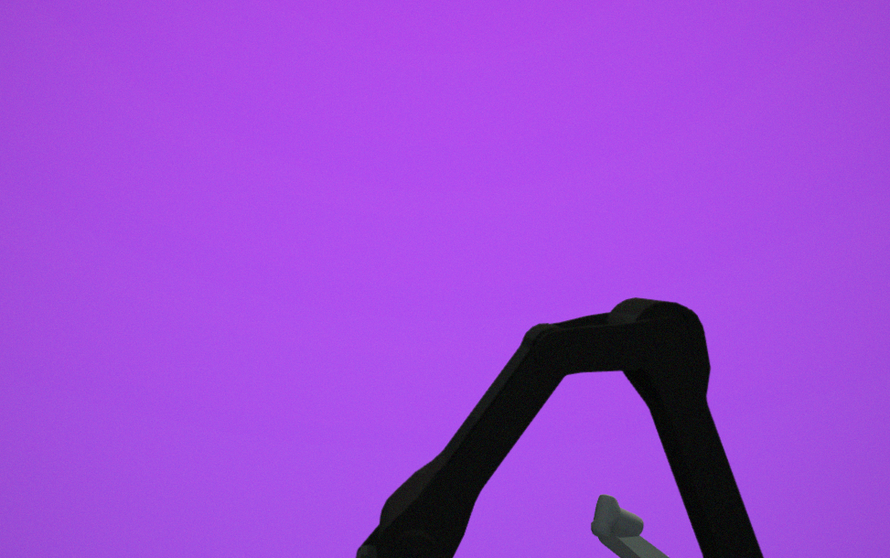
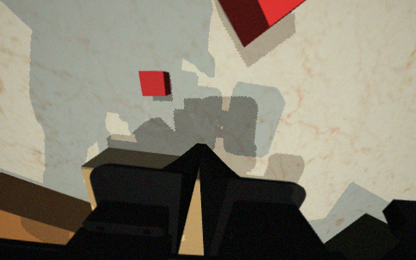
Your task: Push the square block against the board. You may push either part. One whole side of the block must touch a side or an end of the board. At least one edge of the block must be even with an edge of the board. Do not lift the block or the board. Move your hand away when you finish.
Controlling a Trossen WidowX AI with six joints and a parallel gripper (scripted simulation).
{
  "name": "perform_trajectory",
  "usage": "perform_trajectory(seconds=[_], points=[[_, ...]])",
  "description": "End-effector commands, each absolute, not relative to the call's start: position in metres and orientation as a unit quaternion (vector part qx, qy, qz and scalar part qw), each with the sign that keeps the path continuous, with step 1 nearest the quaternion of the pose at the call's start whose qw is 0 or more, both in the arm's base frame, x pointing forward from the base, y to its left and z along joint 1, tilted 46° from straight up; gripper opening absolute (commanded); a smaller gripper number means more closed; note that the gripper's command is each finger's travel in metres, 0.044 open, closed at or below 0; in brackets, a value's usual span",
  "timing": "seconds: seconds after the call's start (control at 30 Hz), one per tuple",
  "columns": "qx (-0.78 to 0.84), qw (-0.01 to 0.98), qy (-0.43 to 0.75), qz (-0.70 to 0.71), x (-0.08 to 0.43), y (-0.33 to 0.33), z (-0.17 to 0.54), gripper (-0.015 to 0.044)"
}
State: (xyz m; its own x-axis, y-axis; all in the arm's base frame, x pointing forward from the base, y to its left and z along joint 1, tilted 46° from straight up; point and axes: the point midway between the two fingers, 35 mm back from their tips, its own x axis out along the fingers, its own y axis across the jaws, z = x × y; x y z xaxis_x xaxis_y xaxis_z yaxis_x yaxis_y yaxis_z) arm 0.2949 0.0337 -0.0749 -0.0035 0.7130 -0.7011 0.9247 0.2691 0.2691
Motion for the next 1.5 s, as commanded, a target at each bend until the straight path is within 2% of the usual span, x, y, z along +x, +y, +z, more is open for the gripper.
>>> perform_trajectory(seconds=[0.0,1.47], points=[[0.592,0.385,0.695,-0.136,0.291,0.040,-0.069,0.0000],[0.592,0.385,0.695,-0.136,0.273,0.089,-0.018,0.0000]])
